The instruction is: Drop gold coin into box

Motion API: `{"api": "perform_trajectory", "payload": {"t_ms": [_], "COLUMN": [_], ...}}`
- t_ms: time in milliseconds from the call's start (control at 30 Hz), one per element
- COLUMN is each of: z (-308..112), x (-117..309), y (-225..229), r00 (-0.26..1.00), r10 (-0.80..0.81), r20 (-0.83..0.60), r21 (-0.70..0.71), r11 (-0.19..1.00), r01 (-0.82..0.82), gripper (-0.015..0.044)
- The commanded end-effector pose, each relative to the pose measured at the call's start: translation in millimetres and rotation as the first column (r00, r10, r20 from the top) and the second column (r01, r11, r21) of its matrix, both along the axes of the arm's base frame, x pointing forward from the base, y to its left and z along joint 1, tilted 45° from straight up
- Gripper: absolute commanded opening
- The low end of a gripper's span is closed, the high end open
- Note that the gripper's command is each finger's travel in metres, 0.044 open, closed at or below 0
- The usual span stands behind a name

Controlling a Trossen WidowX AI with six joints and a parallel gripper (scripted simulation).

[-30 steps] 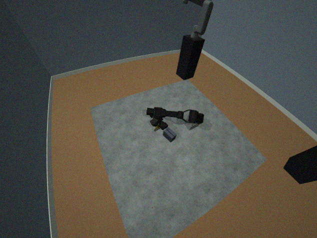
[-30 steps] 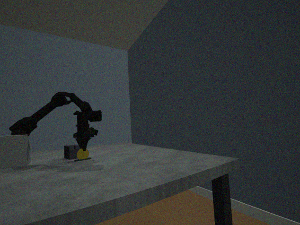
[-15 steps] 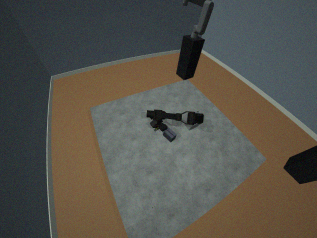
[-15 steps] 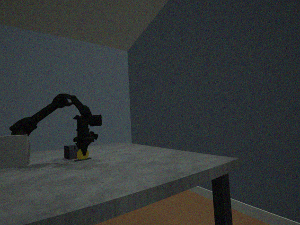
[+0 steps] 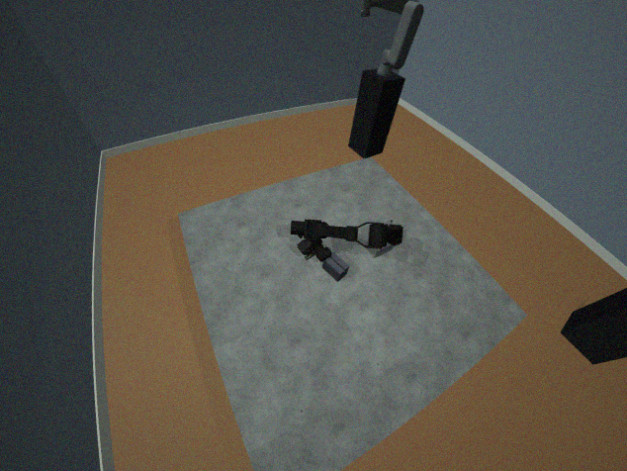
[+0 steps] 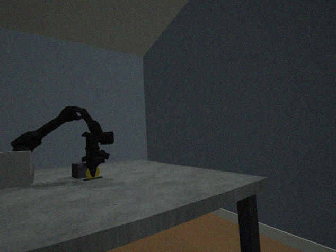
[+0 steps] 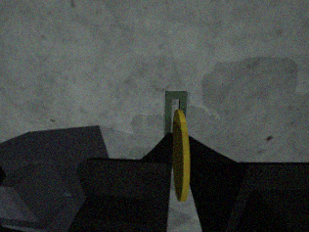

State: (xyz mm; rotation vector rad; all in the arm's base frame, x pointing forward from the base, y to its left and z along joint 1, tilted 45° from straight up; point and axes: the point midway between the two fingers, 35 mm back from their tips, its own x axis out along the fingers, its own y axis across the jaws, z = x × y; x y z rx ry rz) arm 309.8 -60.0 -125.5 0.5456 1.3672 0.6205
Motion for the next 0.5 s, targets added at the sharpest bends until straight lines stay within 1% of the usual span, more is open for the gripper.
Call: {"api": "perform_trajectory", "payload": {"t_ms": [0,233,467], "z": [-0.2,0.0,6.4], "x": [0.1,0.2,2.1], "y": [0.5,0.1,-11.2], "r00": [1.0,1.0,0.999], "r10": [-0.006,-0.007,-0.032], "r20": [0.0,0.0,-0.005], "r21": [0.005,0.004,-0.022], "r11": [1.0,1.0,0.999], "r01": [0.006,0.007,0.032], "gripper": [0.0,0.0,0.0]}}
